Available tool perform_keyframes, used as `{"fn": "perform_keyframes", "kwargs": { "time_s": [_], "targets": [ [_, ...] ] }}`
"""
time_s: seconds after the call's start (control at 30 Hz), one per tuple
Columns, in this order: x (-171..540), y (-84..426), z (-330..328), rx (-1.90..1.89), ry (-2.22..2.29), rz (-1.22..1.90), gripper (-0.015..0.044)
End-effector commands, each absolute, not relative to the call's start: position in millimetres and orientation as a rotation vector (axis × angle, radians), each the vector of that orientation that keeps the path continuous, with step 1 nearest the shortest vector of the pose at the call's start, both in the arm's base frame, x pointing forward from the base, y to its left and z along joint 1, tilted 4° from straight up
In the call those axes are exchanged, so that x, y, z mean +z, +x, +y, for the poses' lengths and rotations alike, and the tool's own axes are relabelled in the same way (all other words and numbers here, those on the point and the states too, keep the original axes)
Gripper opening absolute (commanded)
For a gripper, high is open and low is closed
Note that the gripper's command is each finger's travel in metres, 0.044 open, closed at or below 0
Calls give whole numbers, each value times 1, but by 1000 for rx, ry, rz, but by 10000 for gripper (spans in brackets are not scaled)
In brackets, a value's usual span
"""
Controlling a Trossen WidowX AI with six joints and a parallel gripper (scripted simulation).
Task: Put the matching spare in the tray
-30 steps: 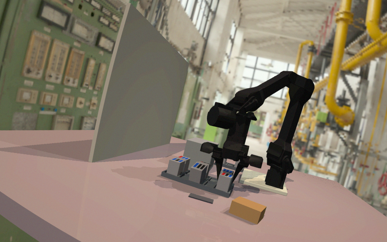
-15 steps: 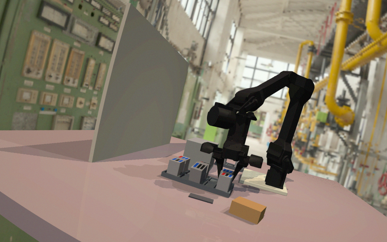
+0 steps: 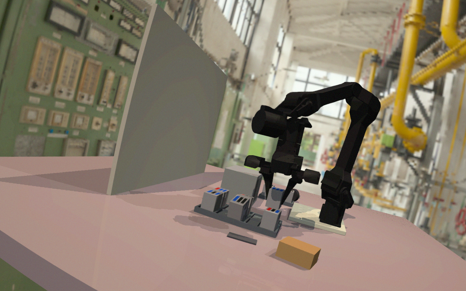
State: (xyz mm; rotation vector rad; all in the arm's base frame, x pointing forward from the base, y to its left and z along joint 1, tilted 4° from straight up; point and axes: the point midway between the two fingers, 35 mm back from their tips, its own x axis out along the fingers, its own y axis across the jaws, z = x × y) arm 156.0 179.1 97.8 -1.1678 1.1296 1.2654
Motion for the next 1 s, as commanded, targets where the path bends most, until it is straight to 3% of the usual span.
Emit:
{"fn": "perform_keyframes", "kwargs": {
  "time_s": [0.0, 0.97],
  "targets": [
    [121, 155, 176, 1263, -1170, 1115, 0],
    [205, 151, 158, 1262, -1171, 1117, 0]
  ]
}}
